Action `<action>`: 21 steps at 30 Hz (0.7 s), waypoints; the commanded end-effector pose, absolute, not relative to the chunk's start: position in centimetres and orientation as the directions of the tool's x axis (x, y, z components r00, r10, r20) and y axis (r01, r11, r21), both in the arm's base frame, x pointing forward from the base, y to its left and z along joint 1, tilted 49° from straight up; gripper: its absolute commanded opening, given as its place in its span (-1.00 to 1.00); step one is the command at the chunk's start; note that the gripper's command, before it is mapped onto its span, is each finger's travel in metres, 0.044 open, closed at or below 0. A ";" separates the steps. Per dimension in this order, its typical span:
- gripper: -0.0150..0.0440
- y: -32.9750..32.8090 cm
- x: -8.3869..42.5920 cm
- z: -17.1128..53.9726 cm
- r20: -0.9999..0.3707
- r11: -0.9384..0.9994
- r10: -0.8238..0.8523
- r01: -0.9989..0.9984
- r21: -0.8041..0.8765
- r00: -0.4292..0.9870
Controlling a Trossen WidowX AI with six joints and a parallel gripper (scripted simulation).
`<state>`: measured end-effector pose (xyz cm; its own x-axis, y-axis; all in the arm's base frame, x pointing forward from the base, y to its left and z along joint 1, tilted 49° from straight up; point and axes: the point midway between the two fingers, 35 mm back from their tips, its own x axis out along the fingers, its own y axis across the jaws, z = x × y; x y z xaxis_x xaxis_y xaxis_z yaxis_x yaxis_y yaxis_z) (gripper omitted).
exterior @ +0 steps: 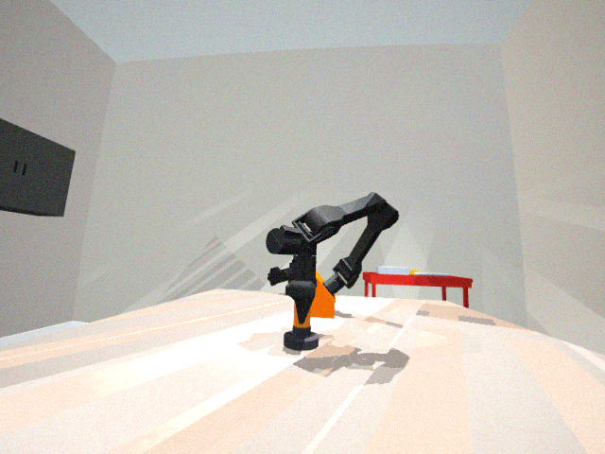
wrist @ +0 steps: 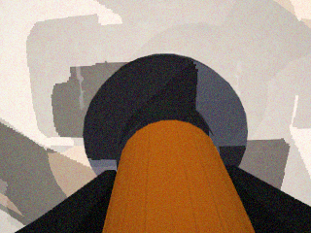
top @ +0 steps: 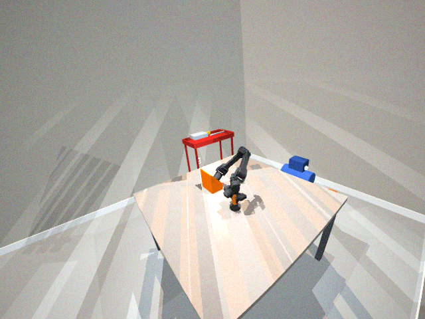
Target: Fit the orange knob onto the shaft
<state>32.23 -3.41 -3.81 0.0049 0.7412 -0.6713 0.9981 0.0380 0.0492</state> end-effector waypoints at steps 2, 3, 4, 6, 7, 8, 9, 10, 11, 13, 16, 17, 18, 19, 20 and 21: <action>-0.22 -3.4 32.2 -3.8 -0.671 0.039 0.741 0.998 0.050 0.005; -0.14 -3.4 32.2 -3.8 -0.671 0.039 0.741 0.998 0.050 0.005; -0.05 -3.4 32.2 -3.8 -0.671 0.039 0.741 0.998 0.050 0.005; 0.13 -3.4 32.2 -3.8 -0.671 0.039 0.741 0.998 0.050 0.005; 0.22 -3.4 32.2 -3.8 -0.671 0.039 0.741 0.998 0.050 0.005; 0.31 -3.4 32.2 -3.8 -0.671 0.039 0.741 0.998 0.050 0.005; 0.40 -3.4 32.2 -3.8 -0.671 0.039 0.741 0.998 0.050 0.005; 0.49 -3.4 32.2 -3.8 -0.671 0.039 0.741 0.998 0.050 0.005; 0.58 -3.4 32.2 -3.8 -0.671 0.039 0.741 0.998 0.050 0.005; 0.75 -3.4 32.2 -3.8 -0.671 0.039 0.741 0.998 0.050 0.005; 1.00 -3.4 32.2 -3.8 -0.671 0.039 0.741 0.998 0.050 0.005; 1.00 -3.4 32.2 -3.8 -0.671 0.039 0.741 0.998 0.050 0.005; 1.00 -3.4 32.2 -3.8 -0.671 0.039 0.741 0.998 0.050 0.005; 1.00 -3.4 32.2 -3.8 -0.671 0.039 0.741 0.998 0.050 0.005; 1.00 -3.4 32.2 -3.8 -0.671 0.039 0.741 0.998 0.050 0.005; 1.00 -3.4 32.2 -3.8 -0.671 0.039 0.741 0.998 0.050 0.005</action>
